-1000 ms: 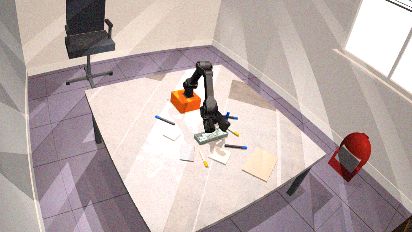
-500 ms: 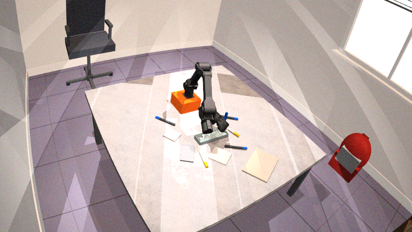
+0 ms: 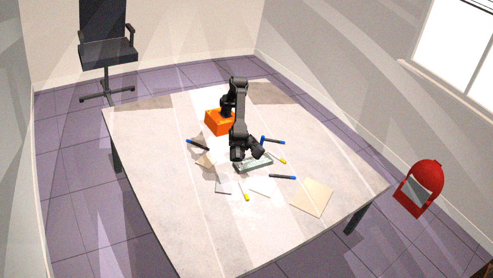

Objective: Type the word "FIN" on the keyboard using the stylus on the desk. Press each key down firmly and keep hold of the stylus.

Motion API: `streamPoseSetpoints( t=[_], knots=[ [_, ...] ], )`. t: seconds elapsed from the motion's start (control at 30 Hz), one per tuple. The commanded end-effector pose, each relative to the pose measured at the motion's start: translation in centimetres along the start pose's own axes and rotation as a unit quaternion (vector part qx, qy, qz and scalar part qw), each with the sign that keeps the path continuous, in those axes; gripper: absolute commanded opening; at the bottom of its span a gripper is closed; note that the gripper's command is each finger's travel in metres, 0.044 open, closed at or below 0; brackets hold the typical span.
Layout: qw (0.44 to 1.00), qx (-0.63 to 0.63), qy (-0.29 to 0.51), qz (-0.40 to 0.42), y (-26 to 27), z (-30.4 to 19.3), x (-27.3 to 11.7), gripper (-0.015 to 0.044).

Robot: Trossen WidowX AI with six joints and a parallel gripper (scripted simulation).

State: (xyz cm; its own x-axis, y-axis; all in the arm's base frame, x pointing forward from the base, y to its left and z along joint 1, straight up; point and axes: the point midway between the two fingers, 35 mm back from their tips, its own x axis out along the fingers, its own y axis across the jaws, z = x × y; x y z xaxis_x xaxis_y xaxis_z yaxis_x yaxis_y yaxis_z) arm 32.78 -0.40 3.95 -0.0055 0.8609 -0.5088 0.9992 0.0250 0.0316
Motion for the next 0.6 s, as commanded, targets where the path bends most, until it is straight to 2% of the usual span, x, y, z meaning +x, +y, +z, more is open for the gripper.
streamPoseSetpoints(
  t=[0.0, 0.13, 0.23, 0.57],
  knots=[
    [1.000, 0.002, 0.001, -0.004, -0.25, 0.89, 0.50, 0.0000],
    [1.000, 0.002, 0.001, -0.004, -0.25, 0.89, 0.50, 0.0000],
    [1.000, 0.002, 0.001, -0.004, -0.31, 1.13, 0.56, 0.0079],
    [1.000, 0.002, 0.001, -0.004, -0.32, 1.43, 0.72, 0.0081]
  ],
)
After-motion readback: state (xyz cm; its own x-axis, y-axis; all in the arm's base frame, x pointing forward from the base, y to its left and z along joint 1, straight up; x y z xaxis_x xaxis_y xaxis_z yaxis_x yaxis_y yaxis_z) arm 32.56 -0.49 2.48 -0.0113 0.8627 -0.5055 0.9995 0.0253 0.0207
